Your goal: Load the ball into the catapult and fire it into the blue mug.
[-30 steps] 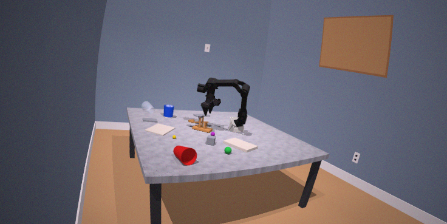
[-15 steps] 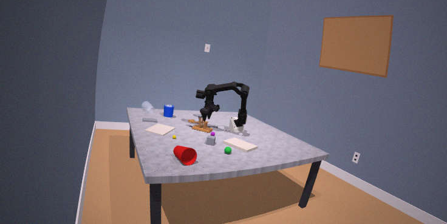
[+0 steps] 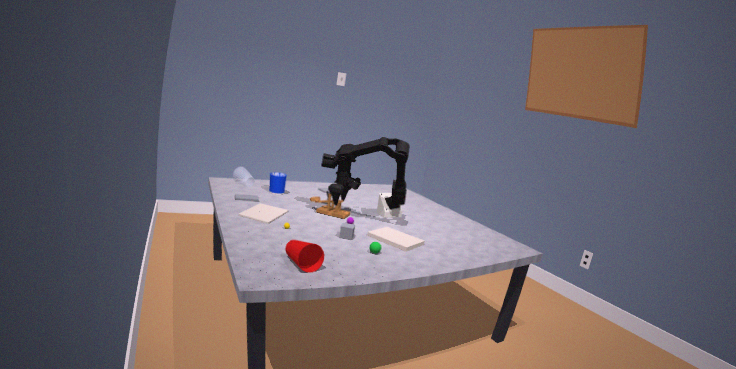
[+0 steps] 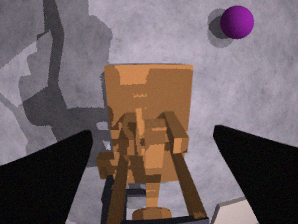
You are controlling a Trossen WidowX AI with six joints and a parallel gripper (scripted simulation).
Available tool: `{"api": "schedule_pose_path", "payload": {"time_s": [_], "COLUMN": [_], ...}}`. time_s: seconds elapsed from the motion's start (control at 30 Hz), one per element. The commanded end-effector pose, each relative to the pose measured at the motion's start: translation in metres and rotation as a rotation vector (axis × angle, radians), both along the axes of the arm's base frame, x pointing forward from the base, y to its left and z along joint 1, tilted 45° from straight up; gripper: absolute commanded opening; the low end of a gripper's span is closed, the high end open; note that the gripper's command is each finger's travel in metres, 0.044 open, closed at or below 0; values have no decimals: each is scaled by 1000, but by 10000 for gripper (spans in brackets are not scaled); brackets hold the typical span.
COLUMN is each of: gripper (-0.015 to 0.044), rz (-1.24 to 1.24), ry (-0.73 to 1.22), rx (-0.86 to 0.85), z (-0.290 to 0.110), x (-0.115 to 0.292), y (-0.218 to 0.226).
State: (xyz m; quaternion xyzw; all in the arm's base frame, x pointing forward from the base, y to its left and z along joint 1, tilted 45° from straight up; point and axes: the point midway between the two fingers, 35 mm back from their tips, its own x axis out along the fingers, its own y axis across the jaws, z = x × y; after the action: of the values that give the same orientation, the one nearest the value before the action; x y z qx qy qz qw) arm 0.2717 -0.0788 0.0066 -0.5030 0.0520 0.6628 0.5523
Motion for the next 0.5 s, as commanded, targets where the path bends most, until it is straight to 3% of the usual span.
{"api": "schedule_pose_path", "payload": {"time_s": [0.0, 0.47], "gripper": [440, 440], "rz": [-2, -1], "ry": [7, 6], "rx": [8, 10], "z": [-6, -19], "x": [-1, 0], "y": [7, 21]}}
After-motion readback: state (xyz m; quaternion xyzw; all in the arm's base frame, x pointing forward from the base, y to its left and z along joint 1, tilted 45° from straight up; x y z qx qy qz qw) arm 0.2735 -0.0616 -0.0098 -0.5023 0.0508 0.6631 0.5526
